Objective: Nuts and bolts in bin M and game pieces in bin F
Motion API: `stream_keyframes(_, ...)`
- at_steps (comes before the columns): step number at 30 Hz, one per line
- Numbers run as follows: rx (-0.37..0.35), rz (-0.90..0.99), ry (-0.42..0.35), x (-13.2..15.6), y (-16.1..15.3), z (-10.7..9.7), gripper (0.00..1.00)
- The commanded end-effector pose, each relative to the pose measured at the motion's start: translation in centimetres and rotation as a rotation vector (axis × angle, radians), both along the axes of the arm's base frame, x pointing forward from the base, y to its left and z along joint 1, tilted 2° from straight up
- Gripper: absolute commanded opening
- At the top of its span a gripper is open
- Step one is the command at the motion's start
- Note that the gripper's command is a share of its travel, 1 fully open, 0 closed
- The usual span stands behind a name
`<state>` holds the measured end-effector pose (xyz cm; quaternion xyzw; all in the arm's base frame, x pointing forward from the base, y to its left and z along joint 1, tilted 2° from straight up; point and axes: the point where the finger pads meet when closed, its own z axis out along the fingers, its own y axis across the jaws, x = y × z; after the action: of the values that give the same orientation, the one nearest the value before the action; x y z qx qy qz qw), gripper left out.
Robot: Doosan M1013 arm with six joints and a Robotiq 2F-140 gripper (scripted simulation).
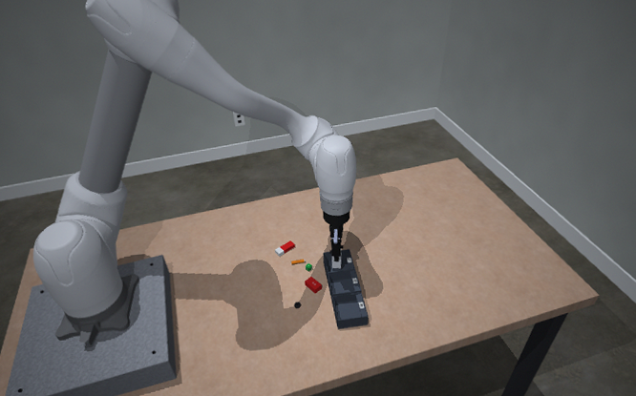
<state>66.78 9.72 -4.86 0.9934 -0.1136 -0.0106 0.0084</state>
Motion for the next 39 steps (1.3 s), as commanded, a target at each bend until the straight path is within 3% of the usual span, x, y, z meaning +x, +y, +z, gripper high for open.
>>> stream_keyframes(1, 0.000, 0.000, 0.000, 0.0, 0.0, 0.0, 0.05)
stream_keyframes(27, 0.000, 0.000, 0.000, 0.1, 0.0, 2.7, 0.05)
stream_keyframes(39, 0.000, 0.000, 0.000, 0.2, 0.1, 6.8, 0.05)
